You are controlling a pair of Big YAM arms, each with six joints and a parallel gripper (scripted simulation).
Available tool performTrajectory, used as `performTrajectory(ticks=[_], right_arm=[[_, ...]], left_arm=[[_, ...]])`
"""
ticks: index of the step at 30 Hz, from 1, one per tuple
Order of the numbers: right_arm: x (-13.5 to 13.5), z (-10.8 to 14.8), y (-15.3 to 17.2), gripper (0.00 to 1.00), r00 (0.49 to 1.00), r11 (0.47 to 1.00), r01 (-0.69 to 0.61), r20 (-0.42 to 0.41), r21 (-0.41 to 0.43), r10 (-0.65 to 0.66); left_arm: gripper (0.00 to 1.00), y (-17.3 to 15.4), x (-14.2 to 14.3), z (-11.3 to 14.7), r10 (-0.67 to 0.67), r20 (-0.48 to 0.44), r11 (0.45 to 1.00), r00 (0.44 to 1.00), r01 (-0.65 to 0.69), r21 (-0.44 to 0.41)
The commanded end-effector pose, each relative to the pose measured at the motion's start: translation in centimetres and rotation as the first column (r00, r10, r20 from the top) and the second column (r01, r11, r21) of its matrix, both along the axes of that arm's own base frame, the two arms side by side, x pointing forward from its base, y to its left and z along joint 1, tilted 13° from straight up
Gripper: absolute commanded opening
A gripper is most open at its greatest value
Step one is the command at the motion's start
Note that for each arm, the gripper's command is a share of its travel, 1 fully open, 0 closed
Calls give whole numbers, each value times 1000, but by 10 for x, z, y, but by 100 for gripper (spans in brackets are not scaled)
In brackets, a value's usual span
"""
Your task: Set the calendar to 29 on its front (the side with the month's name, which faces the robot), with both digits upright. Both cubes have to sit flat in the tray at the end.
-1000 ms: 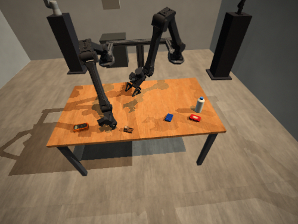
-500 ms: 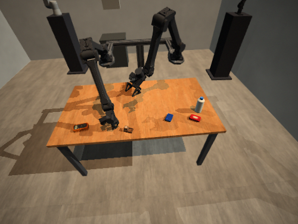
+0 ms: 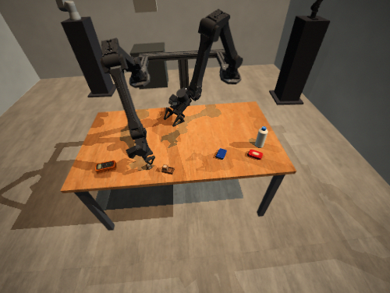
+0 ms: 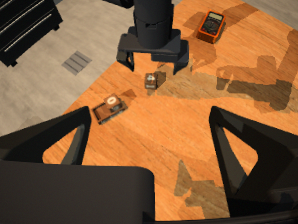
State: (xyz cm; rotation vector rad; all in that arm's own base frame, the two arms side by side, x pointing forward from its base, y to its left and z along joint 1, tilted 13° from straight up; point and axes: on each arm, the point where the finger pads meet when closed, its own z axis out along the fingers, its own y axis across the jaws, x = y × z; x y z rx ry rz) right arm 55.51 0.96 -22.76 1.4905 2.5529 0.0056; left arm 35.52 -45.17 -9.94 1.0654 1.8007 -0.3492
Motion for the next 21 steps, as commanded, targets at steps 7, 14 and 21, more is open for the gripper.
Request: performTrajectory(ticks=[7,14,21], right_arm=[[16,10,-6,100,998,1000,-23,51,-1,23],[10,-2,5,100,945,944,-326,-50,-52,324],[11,-4,11,100,832,832,-551,-121,-71,541]], left_arm=[[100,-9,6,8,-7,18,1000,1000,7,-14],[100,-9,6,8,-7,18,1000,1000,7,-14],[100,-9,6,8,-7,18,1000,1000,7,-14]])
